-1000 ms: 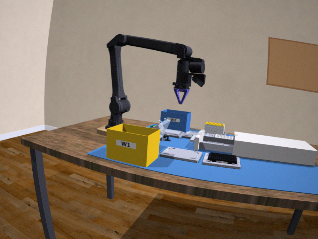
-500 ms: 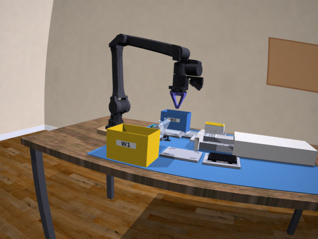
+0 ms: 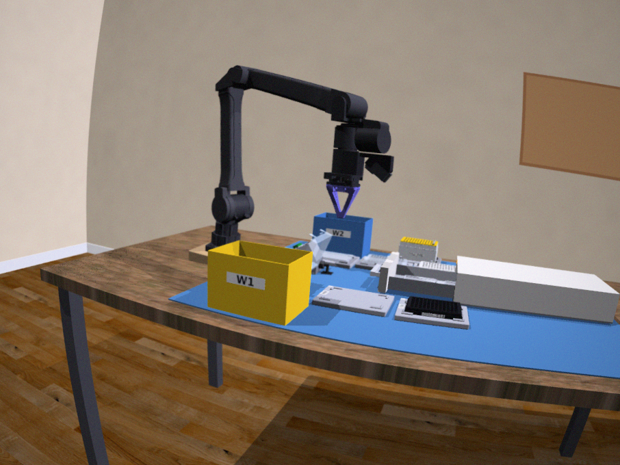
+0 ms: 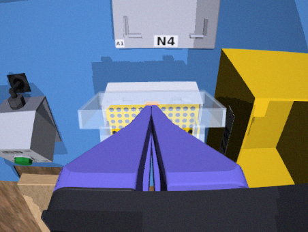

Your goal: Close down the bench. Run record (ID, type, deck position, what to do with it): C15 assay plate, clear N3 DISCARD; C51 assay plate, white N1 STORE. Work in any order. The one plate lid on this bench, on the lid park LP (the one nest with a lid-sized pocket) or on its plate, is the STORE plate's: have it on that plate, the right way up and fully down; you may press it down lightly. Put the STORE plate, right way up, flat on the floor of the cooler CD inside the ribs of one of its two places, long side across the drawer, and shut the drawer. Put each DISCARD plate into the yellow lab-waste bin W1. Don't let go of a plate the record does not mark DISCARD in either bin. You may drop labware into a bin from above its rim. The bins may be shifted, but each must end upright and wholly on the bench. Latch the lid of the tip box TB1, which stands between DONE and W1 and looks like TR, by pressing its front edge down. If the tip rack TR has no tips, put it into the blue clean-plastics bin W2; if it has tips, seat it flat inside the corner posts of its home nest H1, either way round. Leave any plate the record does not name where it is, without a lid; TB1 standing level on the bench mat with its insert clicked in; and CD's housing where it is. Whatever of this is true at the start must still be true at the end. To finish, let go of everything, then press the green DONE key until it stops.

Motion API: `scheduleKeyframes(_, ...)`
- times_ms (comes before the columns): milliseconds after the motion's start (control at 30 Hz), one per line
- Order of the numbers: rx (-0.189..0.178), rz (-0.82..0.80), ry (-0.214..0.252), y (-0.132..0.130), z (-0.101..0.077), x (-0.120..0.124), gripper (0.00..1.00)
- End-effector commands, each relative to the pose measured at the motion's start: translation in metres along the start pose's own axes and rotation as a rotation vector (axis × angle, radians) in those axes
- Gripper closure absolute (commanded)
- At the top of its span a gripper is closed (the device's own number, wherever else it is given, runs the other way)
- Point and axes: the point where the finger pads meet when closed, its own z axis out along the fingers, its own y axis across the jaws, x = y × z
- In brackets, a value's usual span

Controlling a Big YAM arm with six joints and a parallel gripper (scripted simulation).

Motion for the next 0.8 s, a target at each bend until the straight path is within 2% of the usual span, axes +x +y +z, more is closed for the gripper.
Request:
scheduleKeyframes(0,0.018,-0.009,-0.048,-0.005,-0.018,-0.011,1.00)
scheduleKeyframes(267,0.018,-0.009,-0.048,-0.005,-0.018,-0.011,1.00)
scheduleKeyframes(300,0.007,-0.018,-0.023,-0.003,-0.002,-0.005,1.00)
scheduleKeyframes(333,0.004,-0.017,-0.017,-0.004,0.003,-0.005,1.00)
scheduleKeyframes(767,0.004,-0.008,-0.016,-0.005,0.024,-0.005,1.00)
